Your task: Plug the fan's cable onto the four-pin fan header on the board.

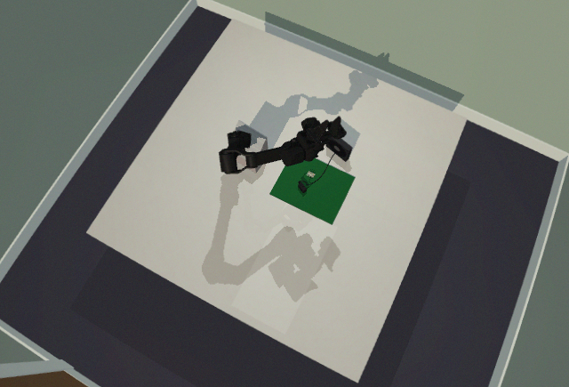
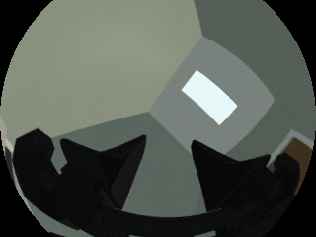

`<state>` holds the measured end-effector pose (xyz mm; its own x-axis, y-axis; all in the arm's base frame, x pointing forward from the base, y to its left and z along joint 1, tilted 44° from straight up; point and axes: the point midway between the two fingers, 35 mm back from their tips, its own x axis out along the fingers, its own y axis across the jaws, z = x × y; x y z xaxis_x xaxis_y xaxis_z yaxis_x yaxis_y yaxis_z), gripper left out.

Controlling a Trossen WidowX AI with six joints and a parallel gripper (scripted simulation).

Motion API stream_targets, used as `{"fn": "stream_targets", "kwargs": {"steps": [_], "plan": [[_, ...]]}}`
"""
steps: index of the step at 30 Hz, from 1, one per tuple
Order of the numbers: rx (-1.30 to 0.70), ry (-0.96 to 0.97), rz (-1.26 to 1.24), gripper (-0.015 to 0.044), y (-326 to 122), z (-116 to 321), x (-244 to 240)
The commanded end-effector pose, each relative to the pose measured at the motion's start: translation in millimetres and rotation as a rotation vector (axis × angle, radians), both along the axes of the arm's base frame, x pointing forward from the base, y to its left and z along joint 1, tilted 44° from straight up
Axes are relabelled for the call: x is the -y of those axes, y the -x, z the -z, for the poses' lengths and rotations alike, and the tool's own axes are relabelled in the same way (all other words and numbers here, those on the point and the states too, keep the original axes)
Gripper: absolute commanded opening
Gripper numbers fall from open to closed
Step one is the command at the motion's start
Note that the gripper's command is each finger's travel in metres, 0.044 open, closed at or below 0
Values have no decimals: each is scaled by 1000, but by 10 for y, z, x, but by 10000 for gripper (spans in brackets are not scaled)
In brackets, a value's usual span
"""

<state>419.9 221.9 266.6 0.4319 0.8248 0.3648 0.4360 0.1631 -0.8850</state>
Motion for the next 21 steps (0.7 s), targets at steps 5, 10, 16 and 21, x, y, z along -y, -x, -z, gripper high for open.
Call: {"fn": "stream_targets", "kwargs": {"steps": [5, 10, 16, 21], "plan": [[-8, 1, 9, 394, -18, 13, 6], [-211, 60, 240, 440, -428, 441, 216], [-479, 258, 556, 440, -712, 1234, 643], [-673, 503, 773, 440, -644, 1881, 1069]]}}
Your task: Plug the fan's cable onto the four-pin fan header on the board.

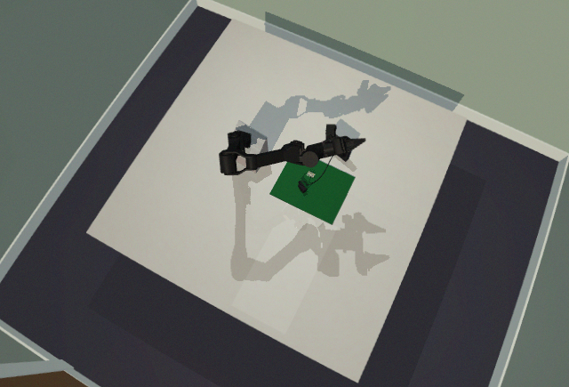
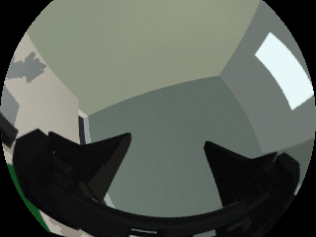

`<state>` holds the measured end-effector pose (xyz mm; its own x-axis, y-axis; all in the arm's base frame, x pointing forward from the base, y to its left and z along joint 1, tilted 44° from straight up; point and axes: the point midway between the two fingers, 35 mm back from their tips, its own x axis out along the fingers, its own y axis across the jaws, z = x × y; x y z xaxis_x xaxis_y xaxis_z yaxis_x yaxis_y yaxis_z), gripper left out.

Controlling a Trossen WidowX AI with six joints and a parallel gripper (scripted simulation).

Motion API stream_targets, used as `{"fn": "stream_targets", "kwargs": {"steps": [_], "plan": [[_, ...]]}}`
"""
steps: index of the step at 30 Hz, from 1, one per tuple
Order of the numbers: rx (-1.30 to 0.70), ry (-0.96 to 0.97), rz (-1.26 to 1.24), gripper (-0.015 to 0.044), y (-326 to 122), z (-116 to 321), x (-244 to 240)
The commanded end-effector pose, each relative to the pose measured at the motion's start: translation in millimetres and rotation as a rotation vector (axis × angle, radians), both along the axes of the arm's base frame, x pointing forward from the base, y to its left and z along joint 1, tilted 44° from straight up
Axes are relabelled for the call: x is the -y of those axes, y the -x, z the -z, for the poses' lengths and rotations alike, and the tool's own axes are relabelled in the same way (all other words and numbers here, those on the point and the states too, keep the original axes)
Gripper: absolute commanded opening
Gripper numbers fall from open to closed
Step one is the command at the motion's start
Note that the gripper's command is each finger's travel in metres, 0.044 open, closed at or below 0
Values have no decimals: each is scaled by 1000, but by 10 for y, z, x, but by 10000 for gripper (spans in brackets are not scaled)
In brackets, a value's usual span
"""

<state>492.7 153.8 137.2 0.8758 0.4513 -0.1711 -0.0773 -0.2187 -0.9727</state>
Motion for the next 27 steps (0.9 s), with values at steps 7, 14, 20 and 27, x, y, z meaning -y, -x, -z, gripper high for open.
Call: {"fn": "stream_targets", "kwargs": {"steps": [7, 14, 20, 27], "plan": [[-496, 548, 318, 440, 475, 1207, 949], [-798, 958, 375, 440, 1125, 1548, 1537], [-1058, 1358, 324, 440, 1756, 1530, 2007], [-1218, 1632, 230, 440, 2123, 1366, 2267]]}}
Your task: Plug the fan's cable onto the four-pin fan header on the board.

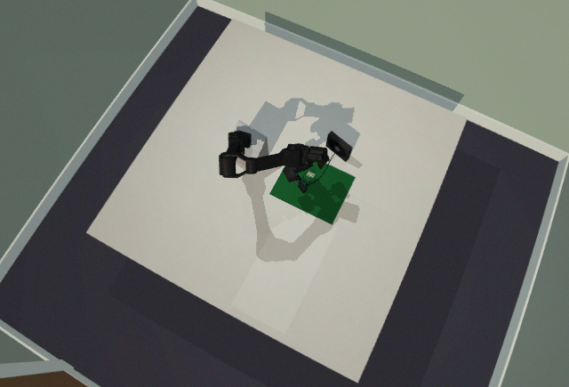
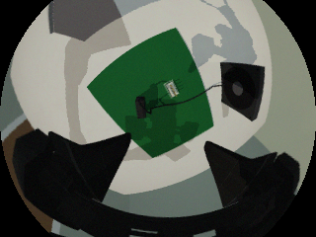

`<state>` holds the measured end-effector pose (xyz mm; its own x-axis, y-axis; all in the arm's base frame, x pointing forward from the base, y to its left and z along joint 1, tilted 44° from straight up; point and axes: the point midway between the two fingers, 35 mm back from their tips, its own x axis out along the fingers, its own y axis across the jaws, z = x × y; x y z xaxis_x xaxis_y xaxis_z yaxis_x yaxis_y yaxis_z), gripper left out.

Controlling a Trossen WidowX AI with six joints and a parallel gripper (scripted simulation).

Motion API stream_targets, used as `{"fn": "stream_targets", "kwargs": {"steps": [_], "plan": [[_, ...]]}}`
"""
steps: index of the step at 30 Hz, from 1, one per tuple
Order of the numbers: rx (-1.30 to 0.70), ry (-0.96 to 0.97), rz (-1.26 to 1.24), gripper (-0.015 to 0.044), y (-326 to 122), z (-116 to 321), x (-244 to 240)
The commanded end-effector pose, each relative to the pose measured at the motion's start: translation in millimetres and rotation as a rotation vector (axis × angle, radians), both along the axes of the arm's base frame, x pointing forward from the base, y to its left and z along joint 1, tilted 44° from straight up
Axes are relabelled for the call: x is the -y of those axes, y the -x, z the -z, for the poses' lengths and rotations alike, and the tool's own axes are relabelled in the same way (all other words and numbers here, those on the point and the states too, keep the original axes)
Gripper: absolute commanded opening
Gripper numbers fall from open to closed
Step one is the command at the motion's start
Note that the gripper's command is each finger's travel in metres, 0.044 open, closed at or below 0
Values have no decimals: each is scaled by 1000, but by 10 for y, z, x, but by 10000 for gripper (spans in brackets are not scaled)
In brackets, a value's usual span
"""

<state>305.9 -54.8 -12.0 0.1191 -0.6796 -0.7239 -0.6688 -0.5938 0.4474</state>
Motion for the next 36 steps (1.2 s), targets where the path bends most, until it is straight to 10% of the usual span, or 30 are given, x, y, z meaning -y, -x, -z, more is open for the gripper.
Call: {"fn": "stream_targets", "kwargs": {"steps": [1, 36], "plan": [[-179, 140, -43, 440, 256, -126, 181], [-180, 142, -43, 440, 399, 479, 746]]}}
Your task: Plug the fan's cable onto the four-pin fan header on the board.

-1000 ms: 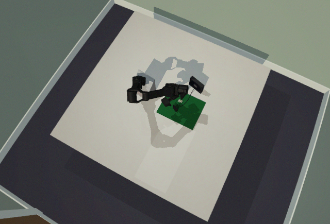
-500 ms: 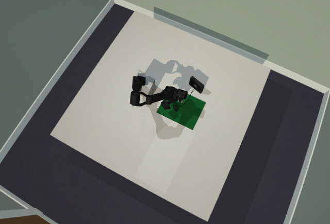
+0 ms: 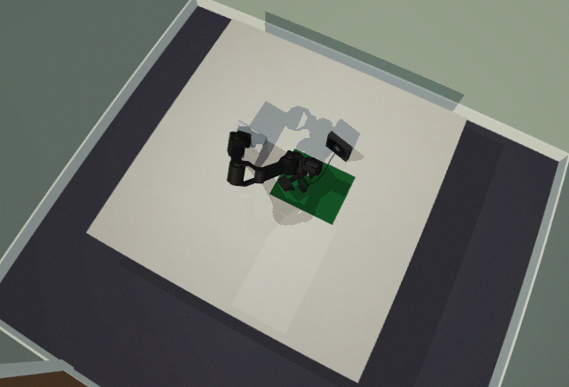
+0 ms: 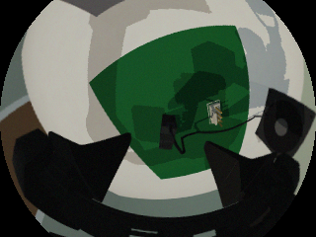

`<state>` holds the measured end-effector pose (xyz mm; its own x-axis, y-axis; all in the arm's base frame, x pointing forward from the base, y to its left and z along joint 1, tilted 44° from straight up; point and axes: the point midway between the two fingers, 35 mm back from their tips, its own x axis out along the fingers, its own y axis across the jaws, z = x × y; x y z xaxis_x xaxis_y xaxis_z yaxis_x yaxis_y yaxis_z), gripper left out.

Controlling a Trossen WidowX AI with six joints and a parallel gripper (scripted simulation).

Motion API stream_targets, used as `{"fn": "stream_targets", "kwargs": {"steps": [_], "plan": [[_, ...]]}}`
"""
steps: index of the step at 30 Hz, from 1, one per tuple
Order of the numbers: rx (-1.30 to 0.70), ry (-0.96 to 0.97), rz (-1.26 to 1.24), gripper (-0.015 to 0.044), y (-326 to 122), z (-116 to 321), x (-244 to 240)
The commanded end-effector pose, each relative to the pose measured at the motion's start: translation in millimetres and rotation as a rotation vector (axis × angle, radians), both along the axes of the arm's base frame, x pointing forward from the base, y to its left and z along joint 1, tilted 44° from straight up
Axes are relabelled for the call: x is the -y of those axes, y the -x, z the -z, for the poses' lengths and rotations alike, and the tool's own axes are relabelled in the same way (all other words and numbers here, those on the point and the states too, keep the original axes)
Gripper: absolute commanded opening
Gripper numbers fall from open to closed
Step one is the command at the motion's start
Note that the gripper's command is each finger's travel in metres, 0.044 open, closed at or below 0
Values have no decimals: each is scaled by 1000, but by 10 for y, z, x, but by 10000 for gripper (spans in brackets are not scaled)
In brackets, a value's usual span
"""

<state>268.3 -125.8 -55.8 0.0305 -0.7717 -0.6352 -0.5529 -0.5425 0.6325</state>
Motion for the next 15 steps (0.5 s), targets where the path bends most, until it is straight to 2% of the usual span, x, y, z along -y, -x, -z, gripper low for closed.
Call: {"fn": "stream_targets", "kwargs": {"steps": [1, 15], "plan": [[-8, 2, -3, 440, 26, 53, 48], [-8, 5, -3, 440, 66, 167, 162]]}}
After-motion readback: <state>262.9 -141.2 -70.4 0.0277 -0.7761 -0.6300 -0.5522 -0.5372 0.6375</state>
